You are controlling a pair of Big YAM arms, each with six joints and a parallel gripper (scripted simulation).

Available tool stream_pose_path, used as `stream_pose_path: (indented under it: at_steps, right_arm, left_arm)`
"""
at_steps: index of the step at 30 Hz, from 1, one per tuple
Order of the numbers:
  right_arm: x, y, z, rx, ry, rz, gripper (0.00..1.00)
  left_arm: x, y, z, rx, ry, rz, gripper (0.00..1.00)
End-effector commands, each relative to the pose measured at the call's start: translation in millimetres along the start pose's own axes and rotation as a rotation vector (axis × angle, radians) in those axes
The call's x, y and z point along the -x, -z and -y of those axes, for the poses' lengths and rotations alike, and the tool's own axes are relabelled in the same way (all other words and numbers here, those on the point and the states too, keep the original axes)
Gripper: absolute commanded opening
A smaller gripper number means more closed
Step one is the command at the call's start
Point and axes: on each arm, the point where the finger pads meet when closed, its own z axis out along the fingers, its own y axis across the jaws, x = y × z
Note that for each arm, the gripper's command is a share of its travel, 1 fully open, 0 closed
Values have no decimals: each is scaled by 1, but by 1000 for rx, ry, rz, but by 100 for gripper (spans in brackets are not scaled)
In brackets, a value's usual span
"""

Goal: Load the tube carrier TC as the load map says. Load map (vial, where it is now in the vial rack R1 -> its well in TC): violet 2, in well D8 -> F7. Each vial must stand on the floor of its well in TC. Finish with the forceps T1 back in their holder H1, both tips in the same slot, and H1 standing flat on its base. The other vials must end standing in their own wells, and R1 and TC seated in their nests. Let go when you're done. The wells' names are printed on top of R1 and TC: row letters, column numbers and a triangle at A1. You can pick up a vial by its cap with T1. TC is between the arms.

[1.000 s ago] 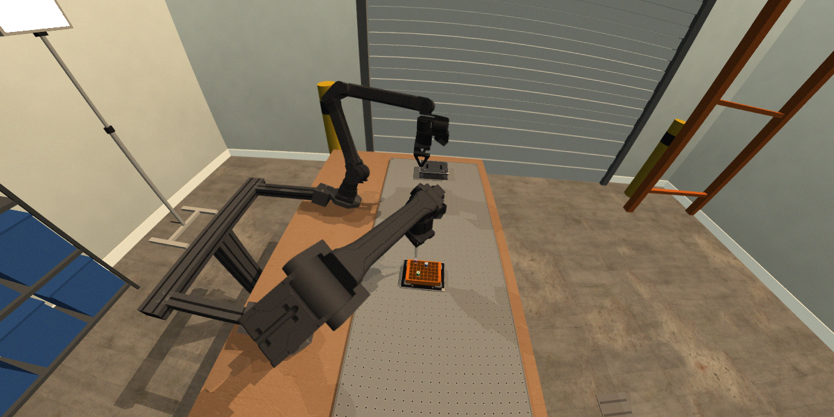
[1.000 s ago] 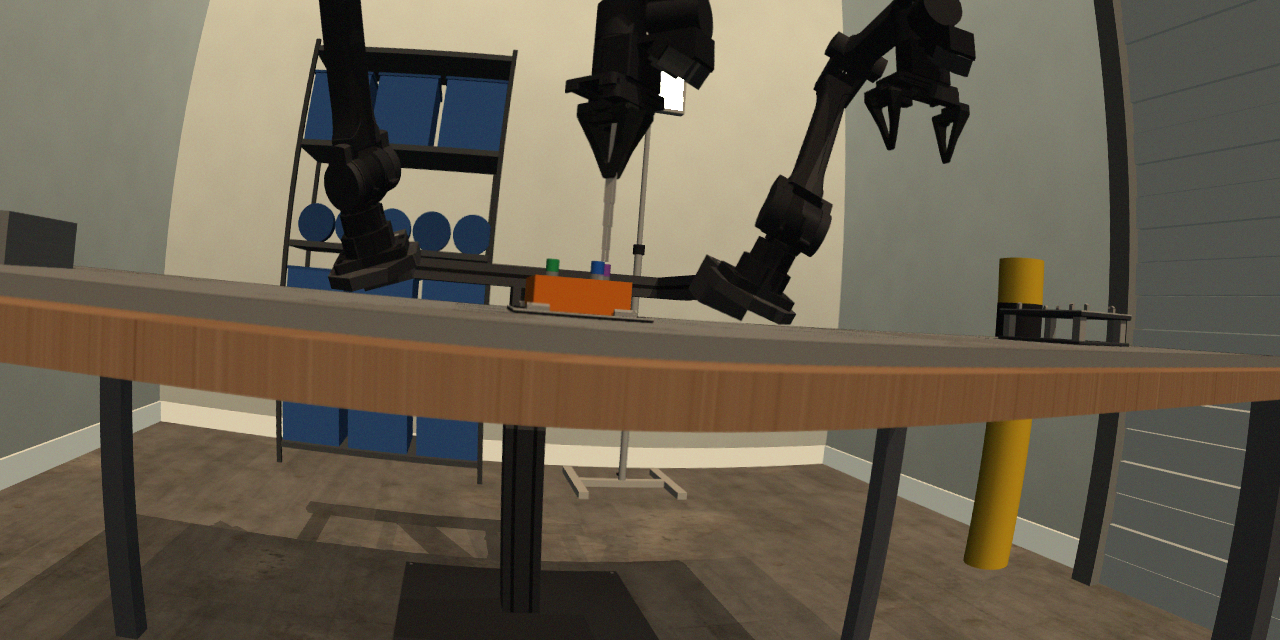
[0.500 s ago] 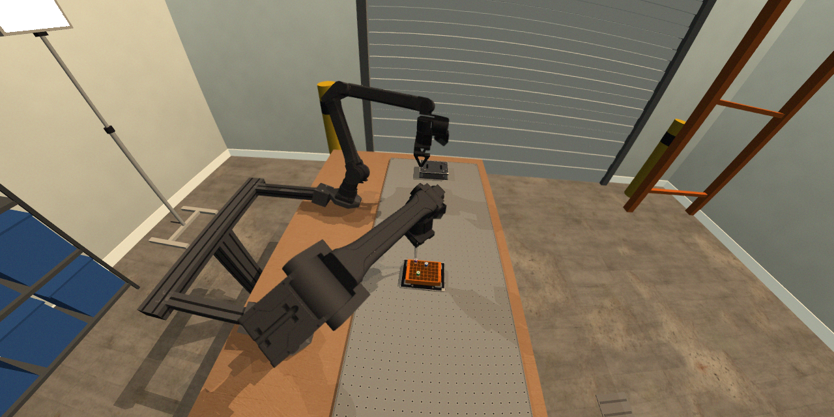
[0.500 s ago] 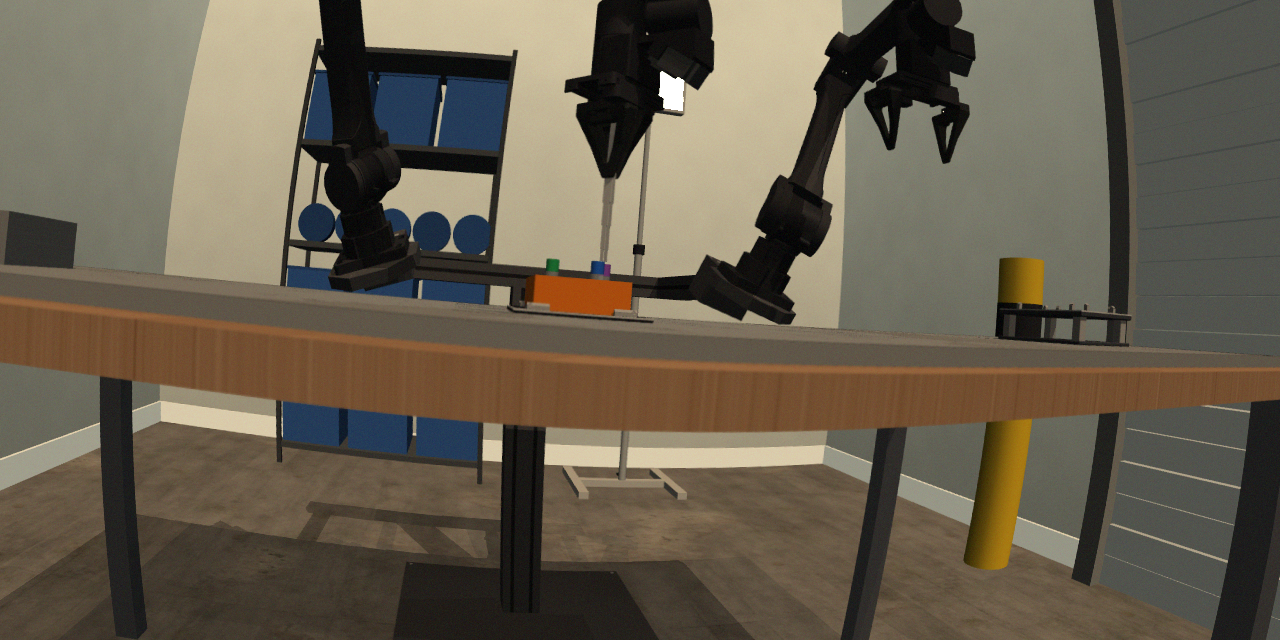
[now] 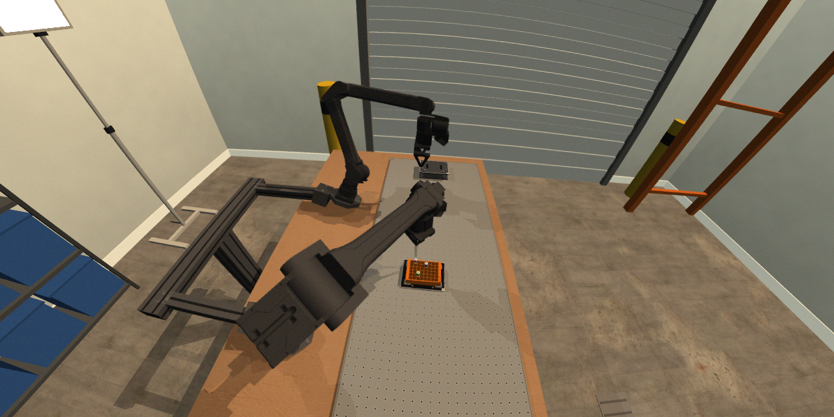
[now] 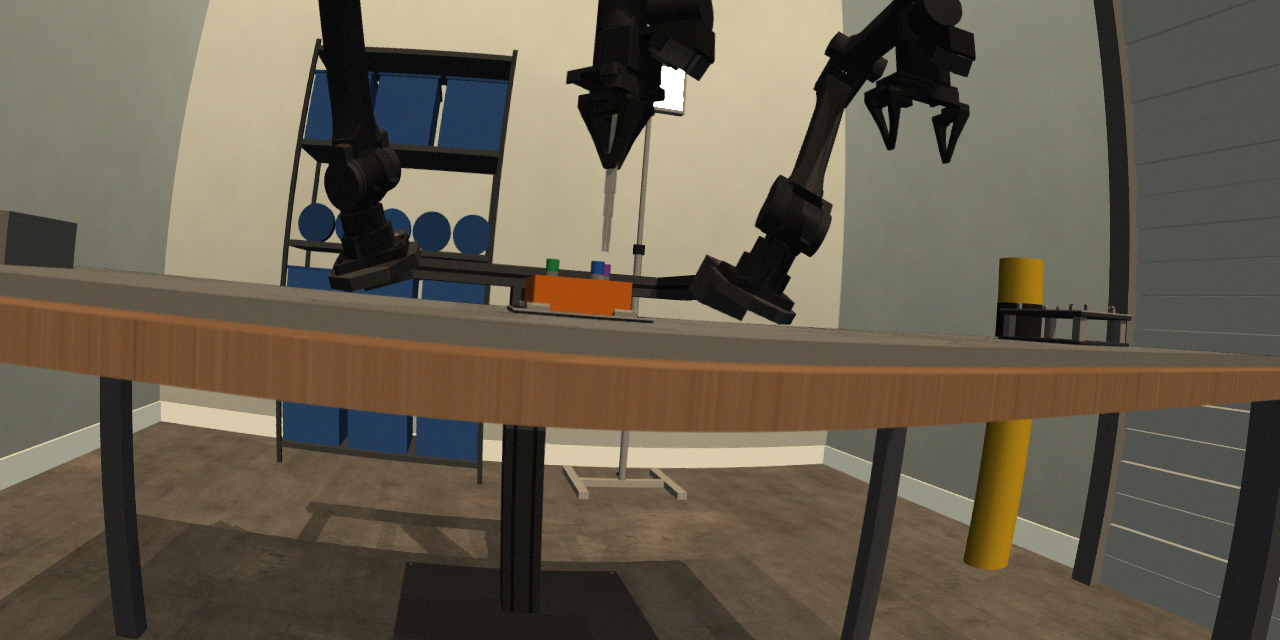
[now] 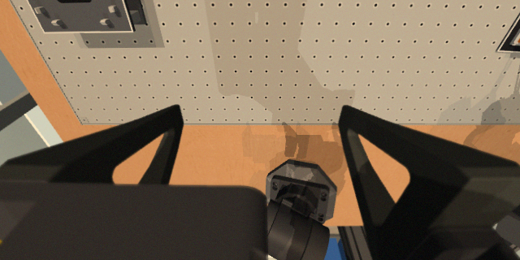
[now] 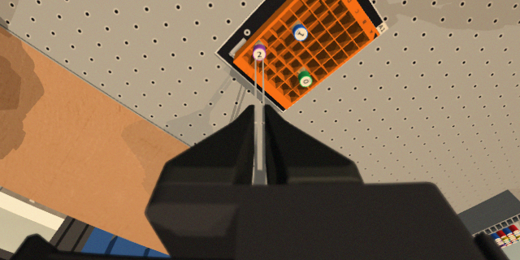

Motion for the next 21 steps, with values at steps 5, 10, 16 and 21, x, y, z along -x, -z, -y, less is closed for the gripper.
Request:
stream_pose_path:
  at_steps: [5, 10, 16, 21]
  right_arm:
    - [-6, 4, 18, 2, -188, 5, 7]
    - [-13, 3, 24, -1, -317, -7, 7]
    - [-16, 4, 30, 0, -426, -4, 7]
    - [-21, 5, 37, -4, -558, -7, 7]
  left_arm:
    - [9, 10, -2, -5, 17, 29, 100]
    - [9, 10, -2, -5, 17, 29, 100]
    - [9, 10, -2, -5, 17, 29, 100]
    - [9, 10, -2, -5, 17, 29, 100]
